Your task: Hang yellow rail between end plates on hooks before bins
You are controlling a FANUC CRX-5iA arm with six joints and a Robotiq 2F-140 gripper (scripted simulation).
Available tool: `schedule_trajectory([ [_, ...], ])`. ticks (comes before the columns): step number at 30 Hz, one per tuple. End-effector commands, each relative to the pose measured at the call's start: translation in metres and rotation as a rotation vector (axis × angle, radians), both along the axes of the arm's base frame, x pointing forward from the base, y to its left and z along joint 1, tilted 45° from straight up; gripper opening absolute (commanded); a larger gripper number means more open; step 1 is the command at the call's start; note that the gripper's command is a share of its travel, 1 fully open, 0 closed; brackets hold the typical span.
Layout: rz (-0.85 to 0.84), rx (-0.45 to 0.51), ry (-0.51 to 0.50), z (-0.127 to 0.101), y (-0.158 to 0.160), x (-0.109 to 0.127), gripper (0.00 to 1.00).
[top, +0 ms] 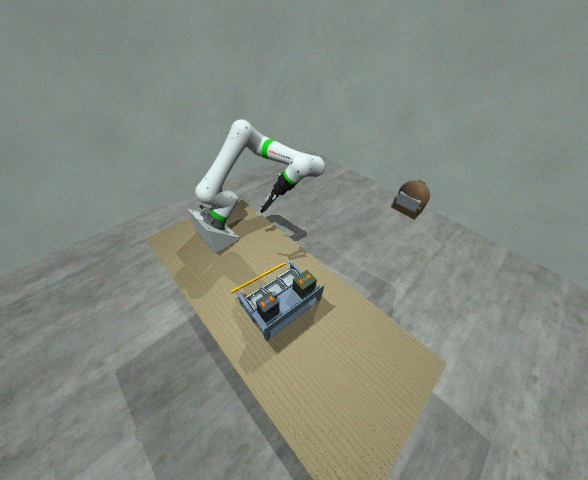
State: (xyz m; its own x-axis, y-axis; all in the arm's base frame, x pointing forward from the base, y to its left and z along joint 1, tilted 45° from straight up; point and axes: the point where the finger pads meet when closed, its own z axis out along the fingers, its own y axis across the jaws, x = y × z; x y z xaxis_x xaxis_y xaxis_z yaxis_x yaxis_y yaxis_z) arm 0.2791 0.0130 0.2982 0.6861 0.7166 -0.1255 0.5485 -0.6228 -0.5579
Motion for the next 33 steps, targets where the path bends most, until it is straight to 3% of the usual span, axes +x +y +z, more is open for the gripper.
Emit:
schedule_trajectory([
  [1, -0.001, -0.001, 0.0, 0.0, 0.0, 0.0, 1.0],
  [6, -0.139, -0.14, -0.043, -0.014, -0.005, 0.038, 1.0],
  [18, -0.139, -0.14, -0.043, -0.014, -0.005, 0.038, 1.0],
  [23, -0.283, -0.265, -0.101, -0.024, -0.01, 0.08, 1.0],
  [33, -0.283, -0.265, -0.101, -0.024, -0.01, 0.08, 1.0],
])
